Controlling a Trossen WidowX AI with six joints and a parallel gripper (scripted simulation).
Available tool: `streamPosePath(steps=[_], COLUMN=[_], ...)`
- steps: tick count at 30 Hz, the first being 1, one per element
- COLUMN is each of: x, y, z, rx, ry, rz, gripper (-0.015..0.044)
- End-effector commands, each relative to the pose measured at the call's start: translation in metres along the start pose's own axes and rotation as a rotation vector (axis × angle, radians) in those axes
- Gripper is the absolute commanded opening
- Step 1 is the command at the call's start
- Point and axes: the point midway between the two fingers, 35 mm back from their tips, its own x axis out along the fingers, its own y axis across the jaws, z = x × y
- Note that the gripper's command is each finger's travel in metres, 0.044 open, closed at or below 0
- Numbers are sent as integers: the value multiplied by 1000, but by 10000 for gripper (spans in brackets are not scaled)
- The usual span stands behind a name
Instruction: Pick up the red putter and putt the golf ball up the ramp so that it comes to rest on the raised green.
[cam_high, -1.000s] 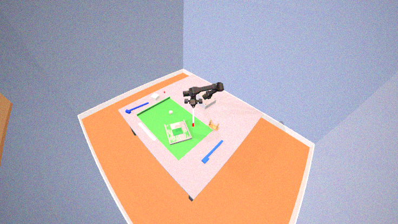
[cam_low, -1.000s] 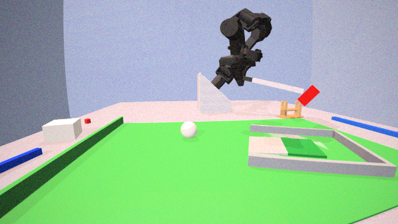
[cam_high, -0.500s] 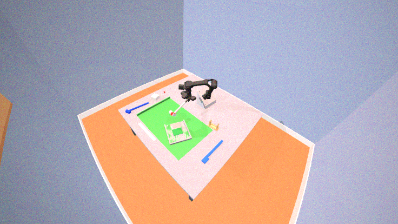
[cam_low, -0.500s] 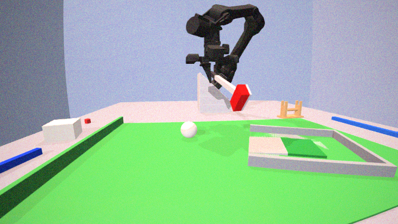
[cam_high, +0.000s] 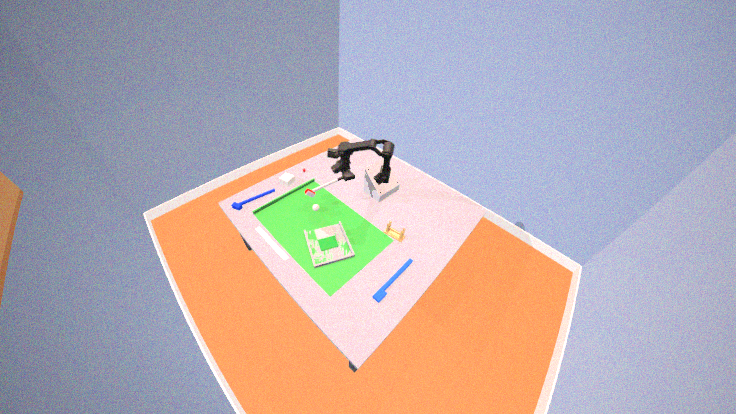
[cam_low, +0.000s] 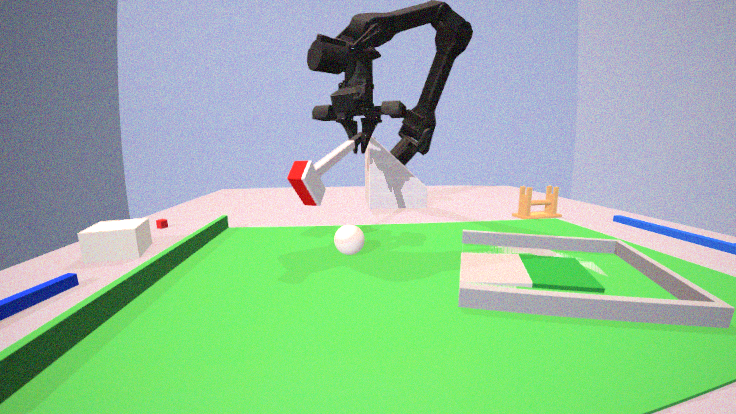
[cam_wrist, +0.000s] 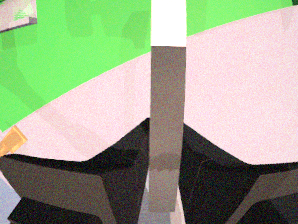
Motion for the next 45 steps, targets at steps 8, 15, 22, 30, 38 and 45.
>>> streamPosePath(steps=[8, 15, 22, 30, 38, 45], x=[19, 38, 45, 58, 68, 65], y=[-5, -5, -5, -5, -4, -5], z=[3, 2, 2, 3, 2, 2], rx=[25, 24, 24, 24, 24, 20], ry=[-9, -9, -9, -9, -9, -4], rz=[-8, -7, -7, -7, -6, -12], gripper=[0, 0, 0, 0, 0, 0])
